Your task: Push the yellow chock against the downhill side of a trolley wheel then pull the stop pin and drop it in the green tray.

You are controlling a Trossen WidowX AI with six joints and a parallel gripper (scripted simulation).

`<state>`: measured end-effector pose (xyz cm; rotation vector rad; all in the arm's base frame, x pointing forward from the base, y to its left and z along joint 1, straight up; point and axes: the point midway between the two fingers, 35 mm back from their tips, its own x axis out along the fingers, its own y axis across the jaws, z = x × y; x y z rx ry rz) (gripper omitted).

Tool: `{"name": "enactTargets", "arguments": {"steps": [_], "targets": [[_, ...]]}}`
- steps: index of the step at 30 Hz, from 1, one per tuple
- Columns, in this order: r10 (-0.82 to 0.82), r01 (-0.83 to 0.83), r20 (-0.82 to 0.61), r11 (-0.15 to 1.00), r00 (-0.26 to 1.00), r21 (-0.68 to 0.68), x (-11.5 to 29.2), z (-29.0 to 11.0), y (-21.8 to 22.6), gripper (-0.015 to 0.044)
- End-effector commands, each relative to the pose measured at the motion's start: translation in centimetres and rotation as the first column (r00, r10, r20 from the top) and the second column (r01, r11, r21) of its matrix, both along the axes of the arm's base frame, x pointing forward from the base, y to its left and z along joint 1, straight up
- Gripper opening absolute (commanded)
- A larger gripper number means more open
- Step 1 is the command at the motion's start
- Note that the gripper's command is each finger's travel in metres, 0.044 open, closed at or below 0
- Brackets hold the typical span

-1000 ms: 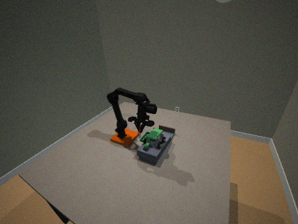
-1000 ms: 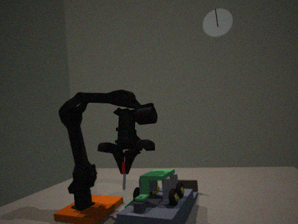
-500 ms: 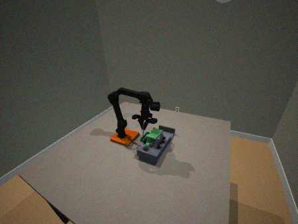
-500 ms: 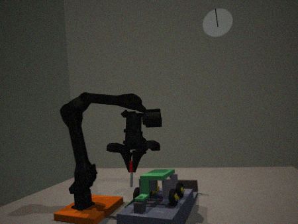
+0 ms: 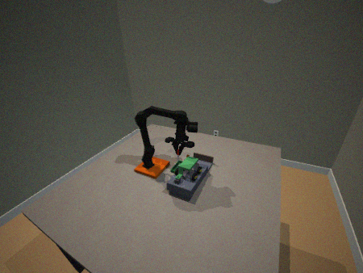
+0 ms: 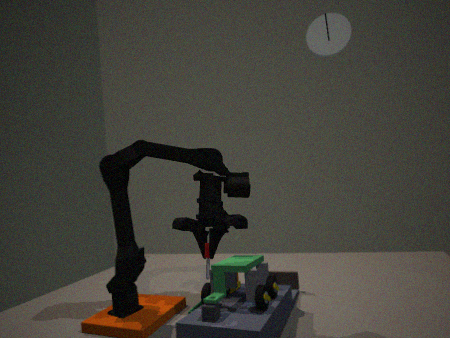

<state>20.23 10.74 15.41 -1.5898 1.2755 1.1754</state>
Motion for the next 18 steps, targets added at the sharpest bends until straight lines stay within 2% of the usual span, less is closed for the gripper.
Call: {"name": "enactTargets", "arguments": {"steps": [1,10,18], "targets": [[-0.003,0.003,0.001,1.000,1.000,0.005,-0.4,-0.1,1.6,0.0000],[0.002,-0.002,0.000,1.000,1.000,0.007,-0.8,-0.3,3.1,0.0000],[0.216,-0.215,-0.048,0.976,0.975,0.039,-0.8,-0.3,2.9,0.0000]]}}
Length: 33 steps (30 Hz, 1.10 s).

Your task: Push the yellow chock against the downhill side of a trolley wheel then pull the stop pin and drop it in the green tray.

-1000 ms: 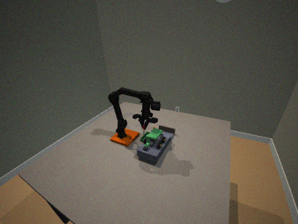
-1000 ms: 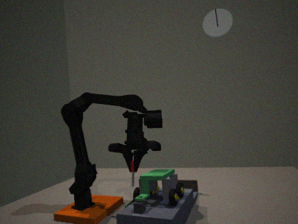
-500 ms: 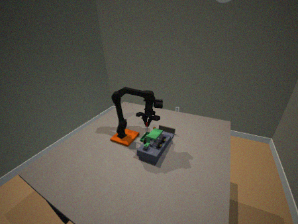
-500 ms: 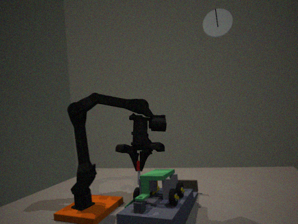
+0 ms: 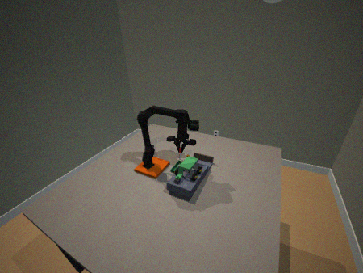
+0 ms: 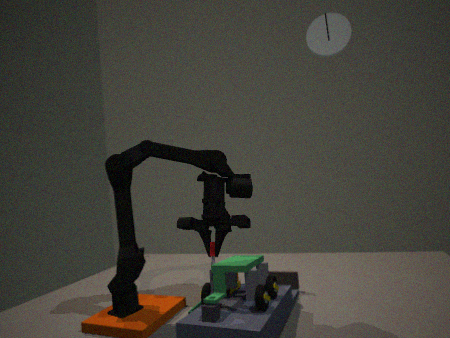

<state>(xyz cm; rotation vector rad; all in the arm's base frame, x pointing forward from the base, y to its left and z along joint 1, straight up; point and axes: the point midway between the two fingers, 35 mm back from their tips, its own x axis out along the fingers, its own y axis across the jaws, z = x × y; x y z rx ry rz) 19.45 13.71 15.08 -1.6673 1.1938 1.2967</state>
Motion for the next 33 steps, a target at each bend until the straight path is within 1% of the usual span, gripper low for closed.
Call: {"name": "enactTargets", "arguments": {"steps": [1,8,16,24,33], "targets": [[0.116,-0.115,-0.023,0.993,0.993,0.021,-0.07,0.06,-0.10,0.0000],[0.319,-0.316,-0.061,0.947,0.946,0.054,-0.07,0.06,-0.25,0.0000],[0.533,-0.525,-0.092,0.845,0.841,0.099,-0.05,0.07,-0.42,0.0000],[0.717,-0.703,-0.106,0.696,0.689,0.147,0.00,0.07,-0.57,0.0000],[0.877,-0.855,-0.097,0.480,0.471,0.194,0.07,0.10,-0.72,0.0000]]}}
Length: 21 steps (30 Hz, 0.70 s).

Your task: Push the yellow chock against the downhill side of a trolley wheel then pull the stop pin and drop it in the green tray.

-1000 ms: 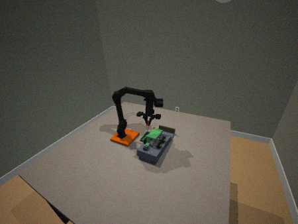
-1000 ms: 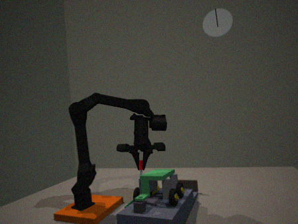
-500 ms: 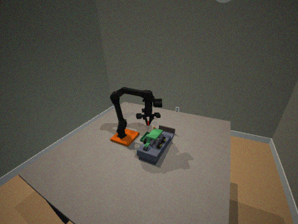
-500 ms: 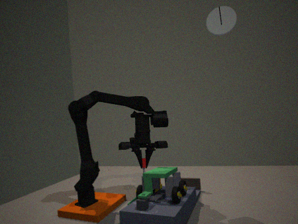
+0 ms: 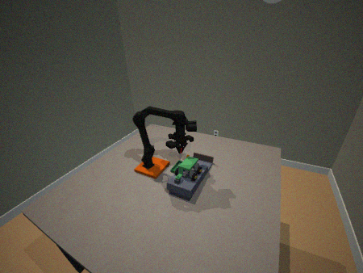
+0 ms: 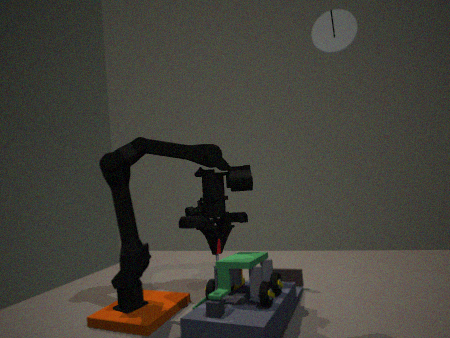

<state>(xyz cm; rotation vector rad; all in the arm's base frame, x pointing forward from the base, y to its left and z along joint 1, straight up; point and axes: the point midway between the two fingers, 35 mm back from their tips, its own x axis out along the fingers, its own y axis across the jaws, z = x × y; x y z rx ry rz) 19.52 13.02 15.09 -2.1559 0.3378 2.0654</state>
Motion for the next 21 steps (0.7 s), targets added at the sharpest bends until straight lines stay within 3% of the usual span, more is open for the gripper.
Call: {"name": "enactTargets", "arguments": {"steps": [1,11,21], "targets": [[0.126,-0.126,-0.008,0.992,0.992,0.025,0.01,0.09,-0.05,0.0000],[0.408,-0.406,-0.011,0.911,0.913,0.072,0.10,0.17,-0.20,0.0000],[0.426,-0.424,-0.010,0.903,0.905,0.075,-0.14,-0.19,-0.25,0.0000]]}}
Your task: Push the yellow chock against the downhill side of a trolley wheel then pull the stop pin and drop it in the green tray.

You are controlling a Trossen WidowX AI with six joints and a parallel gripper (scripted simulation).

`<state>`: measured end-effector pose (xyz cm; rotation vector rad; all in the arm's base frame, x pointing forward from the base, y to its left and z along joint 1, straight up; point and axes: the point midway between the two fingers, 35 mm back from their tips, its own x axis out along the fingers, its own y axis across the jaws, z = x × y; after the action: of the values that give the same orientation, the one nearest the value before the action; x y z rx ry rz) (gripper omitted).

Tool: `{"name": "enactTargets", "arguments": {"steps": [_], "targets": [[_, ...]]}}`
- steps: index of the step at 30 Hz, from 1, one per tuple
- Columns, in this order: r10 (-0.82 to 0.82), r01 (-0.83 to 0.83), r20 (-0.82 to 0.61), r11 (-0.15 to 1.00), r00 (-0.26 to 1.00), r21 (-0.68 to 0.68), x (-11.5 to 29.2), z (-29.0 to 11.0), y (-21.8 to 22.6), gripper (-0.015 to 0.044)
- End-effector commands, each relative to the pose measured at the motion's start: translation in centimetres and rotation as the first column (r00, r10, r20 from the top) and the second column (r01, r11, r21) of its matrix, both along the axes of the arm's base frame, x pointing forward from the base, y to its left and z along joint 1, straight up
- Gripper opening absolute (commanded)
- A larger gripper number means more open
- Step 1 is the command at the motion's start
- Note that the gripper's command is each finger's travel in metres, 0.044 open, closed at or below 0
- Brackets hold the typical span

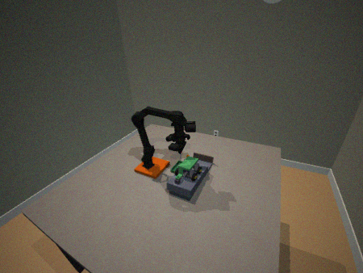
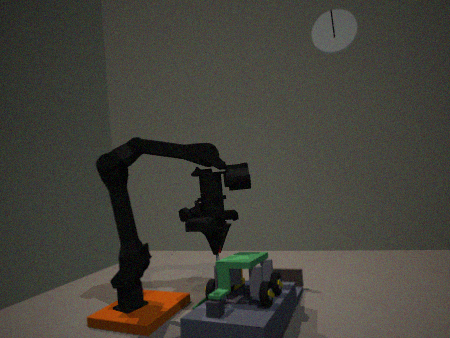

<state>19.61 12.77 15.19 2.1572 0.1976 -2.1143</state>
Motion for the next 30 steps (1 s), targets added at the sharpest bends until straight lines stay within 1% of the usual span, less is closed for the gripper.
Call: {"name": "enactTargets", "arguments": {"steps": [1,6,11,20,30], "targets": [[0.009,-0.009,-0.001,1.000,1.000,0.005,-0.4,-0.5,0.0,0.0000],[0.009,-0.009,-0.002,1.000,1.000,0.004,-1.3,-1.8,-0.2,0.0000],[0.009,-0.009,-0.004,1.000,1.000,0.008,-1.4,-2.0,-0.2,0.0000],[0.014,-0.009,-0.029,0.988,0.999,0.157,-1.4,-4.2,0.5,0.0000],[0.015,-0.009,-0.031,0.985,0.999,0.174,-1.7,-7.0,2.0,0.0000]]}}
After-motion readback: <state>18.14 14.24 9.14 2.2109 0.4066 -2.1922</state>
